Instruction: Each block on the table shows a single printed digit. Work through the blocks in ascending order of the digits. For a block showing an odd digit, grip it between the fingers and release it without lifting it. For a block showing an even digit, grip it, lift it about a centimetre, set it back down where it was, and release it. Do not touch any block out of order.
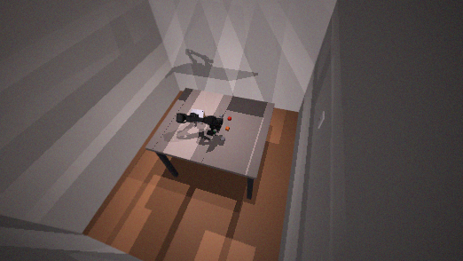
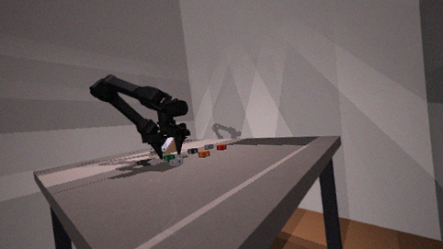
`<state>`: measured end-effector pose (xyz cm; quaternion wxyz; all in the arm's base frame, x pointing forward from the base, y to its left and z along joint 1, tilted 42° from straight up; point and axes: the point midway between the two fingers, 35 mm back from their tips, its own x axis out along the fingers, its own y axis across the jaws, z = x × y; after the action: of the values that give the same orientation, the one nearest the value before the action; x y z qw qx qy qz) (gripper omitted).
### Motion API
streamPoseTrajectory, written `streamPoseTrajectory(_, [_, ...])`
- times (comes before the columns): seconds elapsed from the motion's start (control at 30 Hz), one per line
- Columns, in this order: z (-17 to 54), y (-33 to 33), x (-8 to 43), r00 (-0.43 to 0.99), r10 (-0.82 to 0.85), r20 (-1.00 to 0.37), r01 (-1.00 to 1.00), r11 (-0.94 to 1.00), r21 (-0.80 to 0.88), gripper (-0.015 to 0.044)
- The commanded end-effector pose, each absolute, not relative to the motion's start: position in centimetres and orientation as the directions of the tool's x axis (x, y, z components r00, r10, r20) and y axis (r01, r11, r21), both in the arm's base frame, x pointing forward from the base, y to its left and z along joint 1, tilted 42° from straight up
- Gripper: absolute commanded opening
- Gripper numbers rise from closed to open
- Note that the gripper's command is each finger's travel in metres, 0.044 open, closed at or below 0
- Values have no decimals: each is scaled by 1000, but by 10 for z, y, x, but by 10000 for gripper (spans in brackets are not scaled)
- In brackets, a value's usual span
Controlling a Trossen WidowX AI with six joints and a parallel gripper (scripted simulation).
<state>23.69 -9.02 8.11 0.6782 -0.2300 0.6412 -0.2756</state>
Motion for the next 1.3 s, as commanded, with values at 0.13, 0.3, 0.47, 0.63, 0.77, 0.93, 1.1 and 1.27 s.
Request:
streamPoseTrajectory(0.13, [80, -92, 236, 23, -673, -740, 75, 739, -670, 138])
streamPoseTrajectory(0.3, [80, -92, 236, 23, -673, -740, 75, 739, -670, 120])
streamPoseTrajectory(0.47, [80, -92, 236, 23, -673, -740, 75, 739, -670, 120])
streamPoseTrajectory(0.63, [80, -92, 236, 23, -673, -740, 75, 739, -670, 120])
streamPoseTrajectory(0.77, [80, -92, 236, 23, -673, -740, 75, 739, -670, 120])
streamPoseTrajectory(0.93, [80, -92, 236, 23, -673, -740, 75, 739, -670, 120])
streamPoseTrajectory(1.1, [80, -92, 236, 23, -673, -740, 75, 739, -670, 120])
streamPoseTrajectory(1.27, [80, -92, 236, 23, -673, -740, 75, 739, -670, 120])
